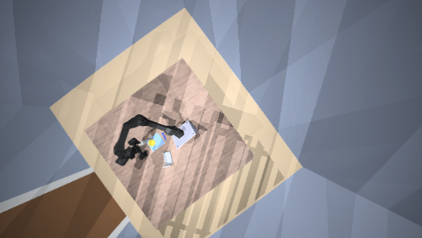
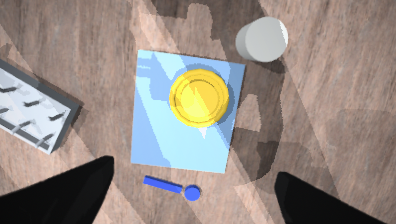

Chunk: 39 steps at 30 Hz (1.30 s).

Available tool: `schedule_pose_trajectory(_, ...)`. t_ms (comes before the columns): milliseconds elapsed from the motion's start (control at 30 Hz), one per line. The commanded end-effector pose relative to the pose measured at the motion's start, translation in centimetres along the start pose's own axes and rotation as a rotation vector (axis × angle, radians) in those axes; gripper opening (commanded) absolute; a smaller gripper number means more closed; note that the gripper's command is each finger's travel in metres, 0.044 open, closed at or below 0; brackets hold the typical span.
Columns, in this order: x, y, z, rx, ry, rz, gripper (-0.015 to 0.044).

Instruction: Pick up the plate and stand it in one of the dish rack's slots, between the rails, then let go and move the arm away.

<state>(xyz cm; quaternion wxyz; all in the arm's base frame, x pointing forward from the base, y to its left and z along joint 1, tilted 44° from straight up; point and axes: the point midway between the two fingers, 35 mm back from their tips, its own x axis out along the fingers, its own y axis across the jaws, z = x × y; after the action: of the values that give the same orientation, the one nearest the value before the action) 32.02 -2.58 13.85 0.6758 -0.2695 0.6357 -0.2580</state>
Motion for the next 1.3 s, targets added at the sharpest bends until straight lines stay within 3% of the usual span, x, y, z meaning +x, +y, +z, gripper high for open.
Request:
schedule_pose_trajectory(0,-0.1,-0.4,-0.4,-0.03,0.01,-0.006,0.04)
schedule_pose_trajectory(67,1.1,-0.4,-0.1,-0.03,0.01,-0.003,0.04)
schedule_pose_trajectory(267,10.9,-1.3,-0.2,-0.029,0.009,-0.01,0.04)
schedule_pose_trajectory(1267,14.8,-1.0,0.2,-0.029,0.009,-0.011,0.04)
